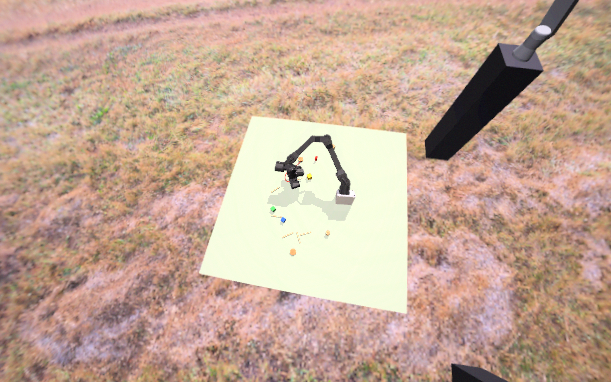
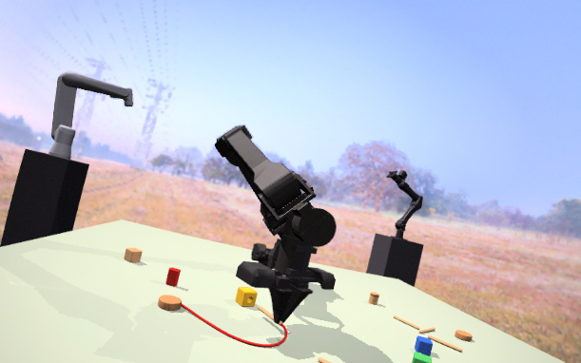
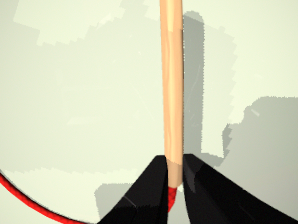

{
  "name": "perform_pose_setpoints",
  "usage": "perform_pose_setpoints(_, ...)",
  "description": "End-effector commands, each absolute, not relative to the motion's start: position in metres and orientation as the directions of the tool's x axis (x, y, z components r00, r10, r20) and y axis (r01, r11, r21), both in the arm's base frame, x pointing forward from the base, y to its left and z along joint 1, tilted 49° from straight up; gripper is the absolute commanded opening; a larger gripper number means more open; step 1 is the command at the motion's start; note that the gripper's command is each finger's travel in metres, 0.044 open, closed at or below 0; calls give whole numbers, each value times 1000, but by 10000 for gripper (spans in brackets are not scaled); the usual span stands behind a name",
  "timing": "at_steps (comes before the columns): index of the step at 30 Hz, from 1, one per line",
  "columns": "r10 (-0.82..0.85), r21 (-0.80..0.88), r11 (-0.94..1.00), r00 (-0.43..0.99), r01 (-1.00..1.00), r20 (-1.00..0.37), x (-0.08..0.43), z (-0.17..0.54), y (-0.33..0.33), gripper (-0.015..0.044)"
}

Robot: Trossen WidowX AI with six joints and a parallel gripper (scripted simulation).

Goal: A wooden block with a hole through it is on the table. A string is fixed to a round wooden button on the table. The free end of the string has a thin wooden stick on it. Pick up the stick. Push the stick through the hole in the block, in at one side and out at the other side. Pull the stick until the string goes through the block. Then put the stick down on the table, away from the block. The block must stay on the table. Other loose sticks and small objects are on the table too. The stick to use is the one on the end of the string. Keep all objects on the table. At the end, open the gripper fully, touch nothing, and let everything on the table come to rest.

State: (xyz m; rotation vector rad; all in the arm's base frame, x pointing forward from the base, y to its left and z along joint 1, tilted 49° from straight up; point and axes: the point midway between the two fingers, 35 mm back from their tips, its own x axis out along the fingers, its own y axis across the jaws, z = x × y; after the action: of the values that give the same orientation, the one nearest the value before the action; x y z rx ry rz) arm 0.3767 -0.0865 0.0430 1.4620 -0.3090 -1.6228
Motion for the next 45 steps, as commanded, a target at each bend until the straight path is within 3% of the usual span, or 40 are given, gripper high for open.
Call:
perform_pose_setpoints(1,-739,695,-562,105,449,-665,370,44,-89,0)
perform_pose_setpoints(45,-740,695,-560,106,450,-665,326,52,-104,0)
